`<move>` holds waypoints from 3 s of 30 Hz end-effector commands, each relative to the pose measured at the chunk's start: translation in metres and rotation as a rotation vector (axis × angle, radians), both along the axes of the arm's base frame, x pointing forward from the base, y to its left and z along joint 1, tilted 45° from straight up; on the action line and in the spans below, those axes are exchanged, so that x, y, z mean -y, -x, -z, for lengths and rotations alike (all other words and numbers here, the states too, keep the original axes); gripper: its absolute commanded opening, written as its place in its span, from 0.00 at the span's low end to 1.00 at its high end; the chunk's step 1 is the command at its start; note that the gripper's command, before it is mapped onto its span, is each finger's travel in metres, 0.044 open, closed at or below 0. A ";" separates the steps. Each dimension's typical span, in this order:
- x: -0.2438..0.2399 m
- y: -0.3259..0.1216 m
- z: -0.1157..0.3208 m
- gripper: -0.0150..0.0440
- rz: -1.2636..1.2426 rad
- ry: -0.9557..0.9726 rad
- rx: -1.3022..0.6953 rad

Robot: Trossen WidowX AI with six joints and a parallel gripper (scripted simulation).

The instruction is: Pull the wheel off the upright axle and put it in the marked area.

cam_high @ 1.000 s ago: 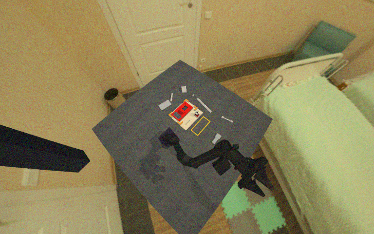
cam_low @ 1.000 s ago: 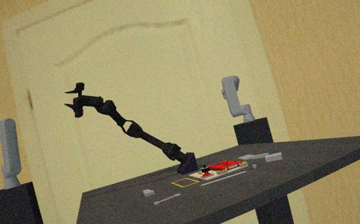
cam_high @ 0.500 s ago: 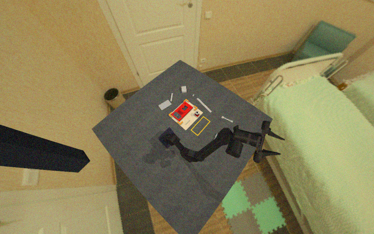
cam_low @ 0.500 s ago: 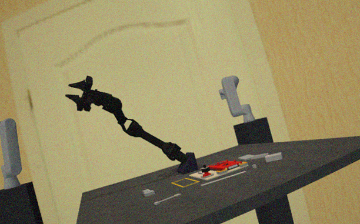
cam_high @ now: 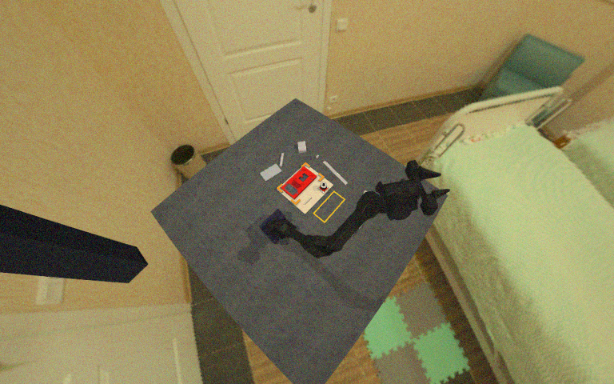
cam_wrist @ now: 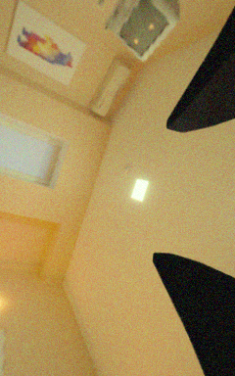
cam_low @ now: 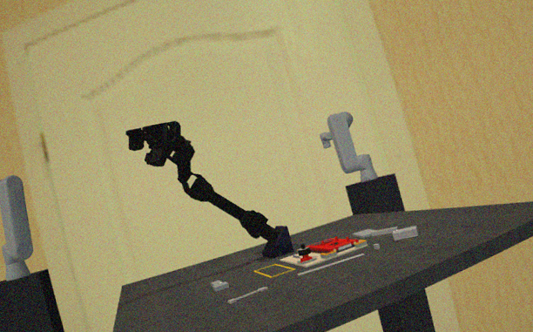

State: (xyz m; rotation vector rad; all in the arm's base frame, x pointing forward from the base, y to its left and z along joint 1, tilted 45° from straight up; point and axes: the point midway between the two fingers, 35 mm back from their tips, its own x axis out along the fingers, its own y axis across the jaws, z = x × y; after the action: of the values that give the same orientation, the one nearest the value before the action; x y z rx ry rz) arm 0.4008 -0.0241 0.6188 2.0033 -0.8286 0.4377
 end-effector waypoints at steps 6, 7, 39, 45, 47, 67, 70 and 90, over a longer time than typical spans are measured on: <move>-0.016 -0.071 0.092 0.76 0.096 0.197 -0.447; -0.018 -0.077 0.104 0.76 0.104 0.224 -0.499; -0.046 -0.042 0.497 0.76 -0.230 1.719 -2.184; -0.037 0.019 0.541 0.76 -0.627 2.225 -2.450; -0.035 0.032 0.546 0.76 -0.746 2.339 -2.489; 0.008 0.036 0.587 0.76 -0.760 2.353 -2.494; 0.018 0.037 0.598 0.76 -0.759 2.353 -2.496; 0.016 0.037 0.594 0.26 -0.766 2.338 -2.502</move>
State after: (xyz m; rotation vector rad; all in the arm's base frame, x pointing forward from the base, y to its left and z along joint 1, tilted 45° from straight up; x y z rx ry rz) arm 0.3634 -0.0407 0.0237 1.4646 -3.9576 1.6835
